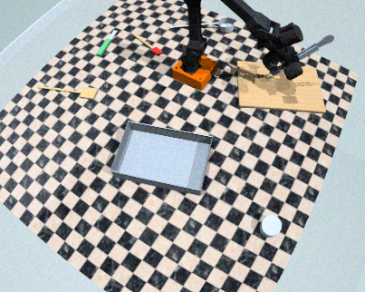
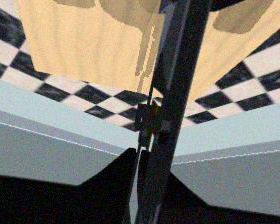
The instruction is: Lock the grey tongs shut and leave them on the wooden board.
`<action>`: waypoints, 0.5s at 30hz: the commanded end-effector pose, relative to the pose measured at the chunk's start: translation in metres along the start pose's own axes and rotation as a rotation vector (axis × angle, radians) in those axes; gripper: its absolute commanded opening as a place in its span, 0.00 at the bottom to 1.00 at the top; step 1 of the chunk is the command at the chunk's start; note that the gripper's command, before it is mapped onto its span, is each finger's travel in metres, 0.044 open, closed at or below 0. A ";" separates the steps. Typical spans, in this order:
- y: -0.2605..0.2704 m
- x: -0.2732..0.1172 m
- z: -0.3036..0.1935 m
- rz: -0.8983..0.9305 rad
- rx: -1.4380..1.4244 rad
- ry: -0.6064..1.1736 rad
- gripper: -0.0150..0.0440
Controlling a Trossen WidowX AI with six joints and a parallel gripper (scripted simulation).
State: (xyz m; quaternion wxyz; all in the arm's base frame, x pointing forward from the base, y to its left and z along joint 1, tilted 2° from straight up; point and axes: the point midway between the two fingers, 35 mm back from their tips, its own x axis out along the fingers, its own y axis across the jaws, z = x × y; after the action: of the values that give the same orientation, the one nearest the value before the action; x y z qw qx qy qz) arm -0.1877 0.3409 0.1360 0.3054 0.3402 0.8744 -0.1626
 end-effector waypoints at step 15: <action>-0.001 0.008 -0.007 0.018 -0.004 -0.274 0.00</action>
State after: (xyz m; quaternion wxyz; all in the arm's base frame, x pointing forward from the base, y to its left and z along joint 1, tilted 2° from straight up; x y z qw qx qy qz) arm -0.1949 0.3461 0.1345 0.4065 0.3254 0.8294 -0.2024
